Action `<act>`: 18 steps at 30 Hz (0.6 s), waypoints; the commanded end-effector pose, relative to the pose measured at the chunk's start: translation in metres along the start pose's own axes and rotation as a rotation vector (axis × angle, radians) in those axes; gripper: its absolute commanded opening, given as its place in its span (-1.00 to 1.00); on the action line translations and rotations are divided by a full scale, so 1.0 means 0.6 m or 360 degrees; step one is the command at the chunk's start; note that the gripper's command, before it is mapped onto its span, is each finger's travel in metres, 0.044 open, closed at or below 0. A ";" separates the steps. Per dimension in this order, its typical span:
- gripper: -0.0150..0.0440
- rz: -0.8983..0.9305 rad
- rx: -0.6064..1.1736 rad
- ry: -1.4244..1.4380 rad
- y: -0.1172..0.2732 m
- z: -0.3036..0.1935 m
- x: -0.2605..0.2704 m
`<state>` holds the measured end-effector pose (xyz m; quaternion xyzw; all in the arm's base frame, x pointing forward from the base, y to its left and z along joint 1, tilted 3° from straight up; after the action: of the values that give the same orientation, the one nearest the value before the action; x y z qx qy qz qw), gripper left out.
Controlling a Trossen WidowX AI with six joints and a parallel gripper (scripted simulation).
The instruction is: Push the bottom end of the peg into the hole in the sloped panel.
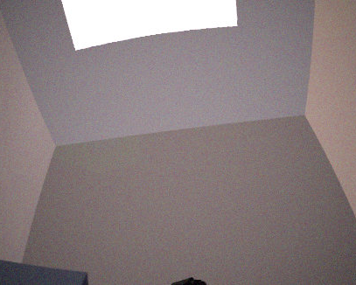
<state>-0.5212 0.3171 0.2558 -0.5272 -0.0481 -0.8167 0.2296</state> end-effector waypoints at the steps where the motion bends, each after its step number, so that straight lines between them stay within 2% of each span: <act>1: 1.00 -0.0060 -0.0009 -0.0010 -0.020 0.027 -0.029; 18: 1.00 -0.0343 -0.0125 -0.0088 -0.090 0.178 -0.150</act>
<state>-0.4369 0.4171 0.2385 -0.5468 -0.0707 -0.8236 0.1331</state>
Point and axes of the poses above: the point midway between the two fingers, 35 mm back from their tips, its own y axis back along the fingers, its own x axis across the jaws, z = x × y, the point moved 6 cm from there along y, back along the fingers, and after that the axes turned 15 degrees about y, right-handed, at the moved point
